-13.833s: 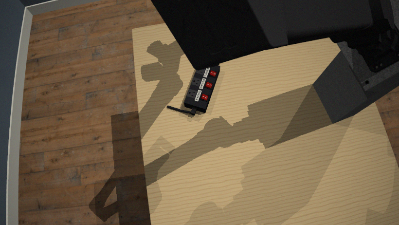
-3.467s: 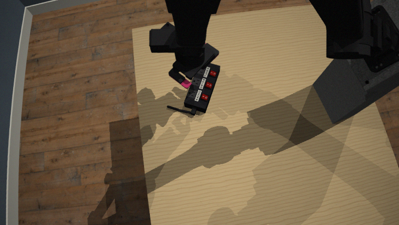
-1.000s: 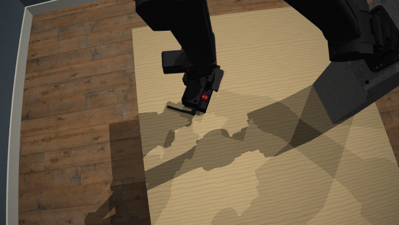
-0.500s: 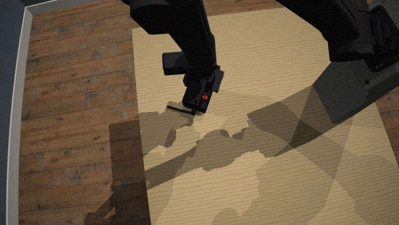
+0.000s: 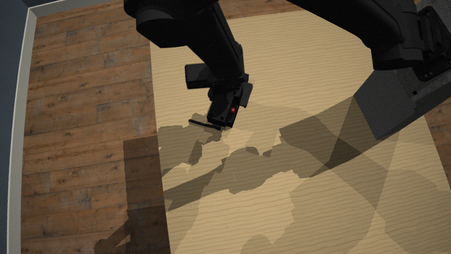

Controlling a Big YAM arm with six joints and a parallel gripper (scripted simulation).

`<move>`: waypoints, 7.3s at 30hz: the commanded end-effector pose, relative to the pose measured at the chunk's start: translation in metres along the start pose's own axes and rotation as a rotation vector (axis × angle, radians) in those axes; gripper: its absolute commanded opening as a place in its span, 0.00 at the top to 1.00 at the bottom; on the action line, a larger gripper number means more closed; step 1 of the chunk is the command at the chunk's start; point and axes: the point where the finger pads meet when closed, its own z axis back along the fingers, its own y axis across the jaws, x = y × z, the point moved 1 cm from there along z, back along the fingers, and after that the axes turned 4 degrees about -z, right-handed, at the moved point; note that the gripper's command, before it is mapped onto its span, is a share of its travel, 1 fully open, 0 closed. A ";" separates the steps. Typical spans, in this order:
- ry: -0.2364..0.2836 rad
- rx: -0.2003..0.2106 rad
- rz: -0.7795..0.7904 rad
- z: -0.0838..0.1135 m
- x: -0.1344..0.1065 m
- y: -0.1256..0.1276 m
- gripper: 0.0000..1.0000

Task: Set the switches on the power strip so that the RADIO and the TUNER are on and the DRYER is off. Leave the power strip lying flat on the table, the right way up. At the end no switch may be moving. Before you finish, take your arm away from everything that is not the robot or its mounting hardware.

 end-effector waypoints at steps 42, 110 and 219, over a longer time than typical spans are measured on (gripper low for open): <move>-0.013 -0.022 -0.004 -0.020 0.005 -0.008 1.00; -0.004 -0.017 0.007 -0.019 -0.003 -0.011 1.00; 0.001 -0.017 0.002 -0.018 -0.010 -0.007 1.00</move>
